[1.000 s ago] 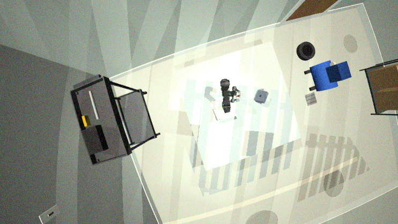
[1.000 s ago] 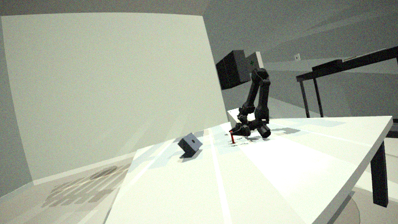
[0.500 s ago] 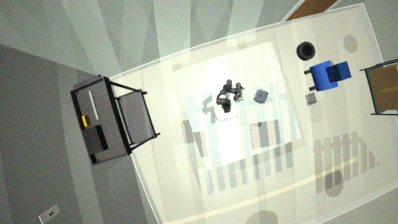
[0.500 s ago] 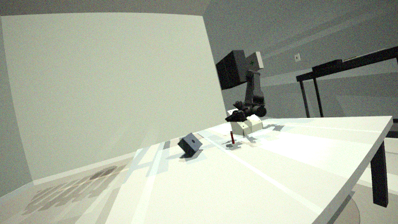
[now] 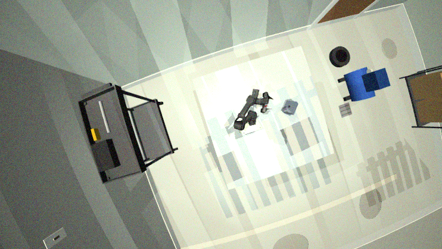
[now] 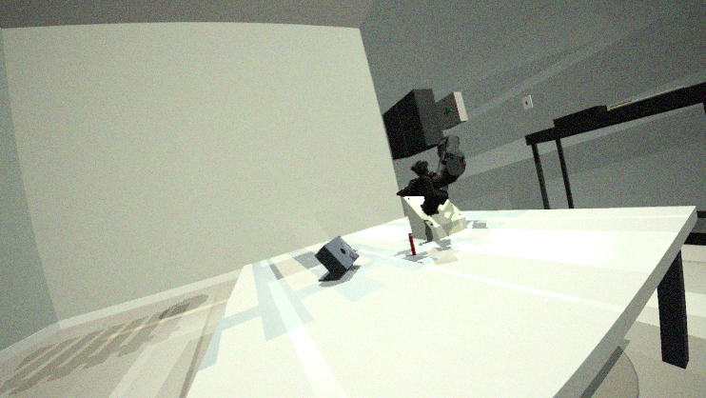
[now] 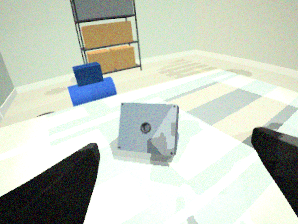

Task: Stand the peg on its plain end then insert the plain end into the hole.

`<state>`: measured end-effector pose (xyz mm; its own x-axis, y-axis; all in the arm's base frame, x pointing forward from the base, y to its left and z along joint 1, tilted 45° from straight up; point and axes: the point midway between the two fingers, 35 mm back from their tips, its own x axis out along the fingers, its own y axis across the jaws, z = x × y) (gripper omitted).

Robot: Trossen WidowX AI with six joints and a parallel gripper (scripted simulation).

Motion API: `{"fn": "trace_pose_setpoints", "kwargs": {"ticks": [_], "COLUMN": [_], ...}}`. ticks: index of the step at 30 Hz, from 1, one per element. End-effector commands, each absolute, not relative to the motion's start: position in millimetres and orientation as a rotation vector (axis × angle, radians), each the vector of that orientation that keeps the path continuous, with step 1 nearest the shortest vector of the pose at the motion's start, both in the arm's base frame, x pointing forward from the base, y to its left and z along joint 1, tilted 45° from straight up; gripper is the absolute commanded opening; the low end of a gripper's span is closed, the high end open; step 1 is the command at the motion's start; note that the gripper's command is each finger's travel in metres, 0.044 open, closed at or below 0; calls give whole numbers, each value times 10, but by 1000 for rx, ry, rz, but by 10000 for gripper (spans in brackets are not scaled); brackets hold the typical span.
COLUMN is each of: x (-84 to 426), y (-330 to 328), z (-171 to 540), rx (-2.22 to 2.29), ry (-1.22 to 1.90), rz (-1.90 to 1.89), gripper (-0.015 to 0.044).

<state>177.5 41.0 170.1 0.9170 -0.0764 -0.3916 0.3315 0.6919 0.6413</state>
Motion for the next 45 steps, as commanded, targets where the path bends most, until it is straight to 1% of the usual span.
{"fn": "trace_pose_setpoints", "kwargs": {"ticks": [1, 13, 24, 35, 45], "x": [1777, 1779, 1720, 1689, 1726], "y": [417, 519, 609, 704, 824], "z": [1661, 1361, 1107, 976, 972], "rx": [711, 466, 344, 359, 513], "ry": [414, 748, 1093, 1401, 1613], "rz": [-233, -229, -169, -40, 145], "gripper": [440, 440, 440, 440, 440]}}
